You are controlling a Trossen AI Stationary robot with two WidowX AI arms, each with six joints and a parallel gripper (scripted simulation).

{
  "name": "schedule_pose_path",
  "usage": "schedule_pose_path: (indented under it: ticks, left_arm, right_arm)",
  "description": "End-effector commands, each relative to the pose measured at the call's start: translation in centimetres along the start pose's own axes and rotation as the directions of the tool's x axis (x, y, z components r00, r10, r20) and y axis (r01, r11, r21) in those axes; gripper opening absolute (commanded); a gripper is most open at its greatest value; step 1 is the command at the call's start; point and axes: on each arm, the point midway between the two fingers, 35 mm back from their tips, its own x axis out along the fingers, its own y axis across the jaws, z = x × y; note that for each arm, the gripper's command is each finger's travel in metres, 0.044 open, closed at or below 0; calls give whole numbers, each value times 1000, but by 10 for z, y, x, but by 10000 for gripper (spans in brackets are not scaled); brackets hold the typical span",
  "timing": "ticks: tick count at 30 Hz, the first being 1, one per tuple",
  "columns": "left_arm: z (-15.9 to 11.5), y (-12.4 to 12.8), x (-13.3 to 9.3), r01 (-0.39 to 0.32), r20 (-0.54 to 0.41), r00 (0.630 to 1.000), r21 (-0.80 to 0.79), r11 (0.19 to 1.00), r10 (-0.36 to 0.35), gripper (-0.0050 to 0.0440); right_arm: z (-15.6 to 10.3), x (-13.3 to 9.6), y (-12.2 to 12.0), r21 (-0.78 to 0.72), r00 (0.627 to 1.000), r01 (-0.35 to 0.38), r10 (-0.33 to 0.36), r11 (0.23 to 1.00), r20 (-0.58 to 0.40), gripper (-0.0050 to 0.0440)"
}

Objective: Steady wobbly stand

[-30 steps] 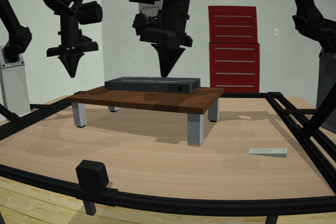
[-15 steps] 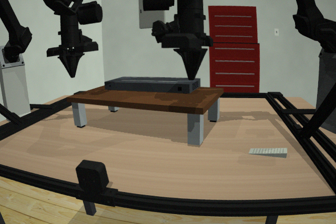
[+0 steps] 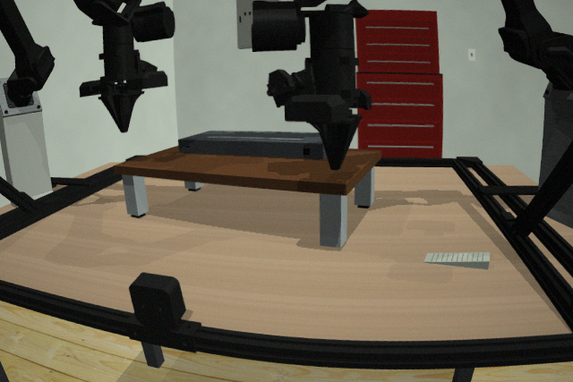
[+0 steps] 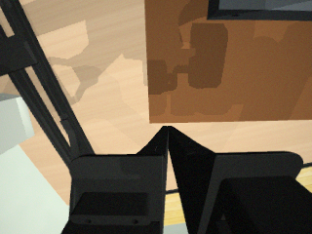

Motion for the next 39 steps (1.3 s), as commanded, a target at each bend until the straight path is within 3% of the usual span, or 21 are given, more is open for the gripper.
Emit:
schedule_pose_path:
  ticks: [1,6,7,39]
  left_arm:
    - [0,0,0,0,0,1000,0,1000,0,0]
    - [0,0,0,0,0,1000,0,1000,0,0]
    - [0,0,0,0,0,1000,0,1000,0,0]
    - [0,0,0,0,0,1000,0,1000,0,0]
  right_arm:
    - [0,5,-1,6,1000,4,-4,1000,-3,0]
    - [0,5,-1,6,1000,4,-4,1000,-3,0]
    - [0,21,-1,6,1000,4,-4,1000,-3,0]
    - [0,26,-1,6,1000,4,-4,1000,-3,0]
